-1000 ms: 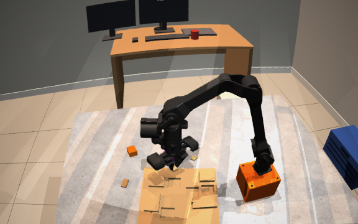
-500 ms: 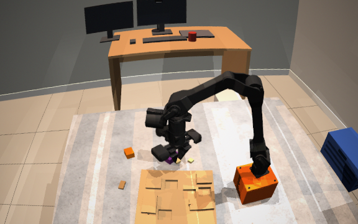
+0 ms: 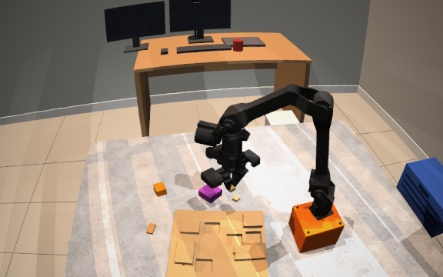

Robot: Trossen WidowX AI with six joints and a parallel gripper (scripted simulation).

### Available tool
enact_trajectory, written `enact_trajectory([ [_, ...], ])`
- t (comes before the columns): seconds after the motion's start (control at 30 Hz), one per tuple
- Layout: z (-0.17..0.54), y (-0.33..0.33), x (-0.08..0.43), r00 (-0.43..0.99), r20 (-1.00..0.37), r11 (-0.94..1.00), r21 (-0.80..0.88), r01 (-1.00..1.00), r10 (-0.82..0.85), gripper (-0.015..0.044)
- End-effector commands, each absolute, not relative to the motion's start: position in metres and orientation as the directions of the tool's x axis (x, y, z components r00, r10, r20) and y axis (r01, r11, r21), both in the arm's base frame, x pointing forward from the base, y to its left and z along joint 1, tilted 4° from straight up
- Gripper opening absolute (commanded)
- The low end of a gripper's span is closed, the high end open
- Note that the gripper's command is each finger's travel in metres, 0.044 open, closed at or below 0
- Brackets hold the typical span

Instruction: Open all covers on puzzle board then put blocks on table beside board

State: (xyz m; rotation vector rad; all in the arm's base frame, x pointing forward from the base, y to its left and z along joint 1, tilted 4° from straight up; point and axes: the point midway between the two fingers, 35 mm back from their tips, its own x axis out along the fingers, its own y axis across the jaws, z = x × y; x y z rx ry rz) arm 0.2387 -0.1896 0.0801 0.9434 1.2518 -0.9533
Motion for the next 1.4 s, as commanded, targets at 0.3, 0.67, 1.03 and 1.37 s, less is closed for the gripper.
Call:
enact_trajectory([
  [0.3,0.076,-0.207,0.192,0.069,-0.996,0.329,0.047,0.943,-0.057,0.0080],
  [0.67,0.073,-0.216,0.150,0.066,-0.996,0.329,0.043,0.943,-0.060,0.0080],
  [1.03,0.063,-0.220,0.143,0.066,-0.996,0.329,0.042,0.943,-0.061,0.0080],
  [1.37,0.047,-0.223,0.145,0.066,-0.996,0.329,0.042,0.943,-0.061,0.0080],
])
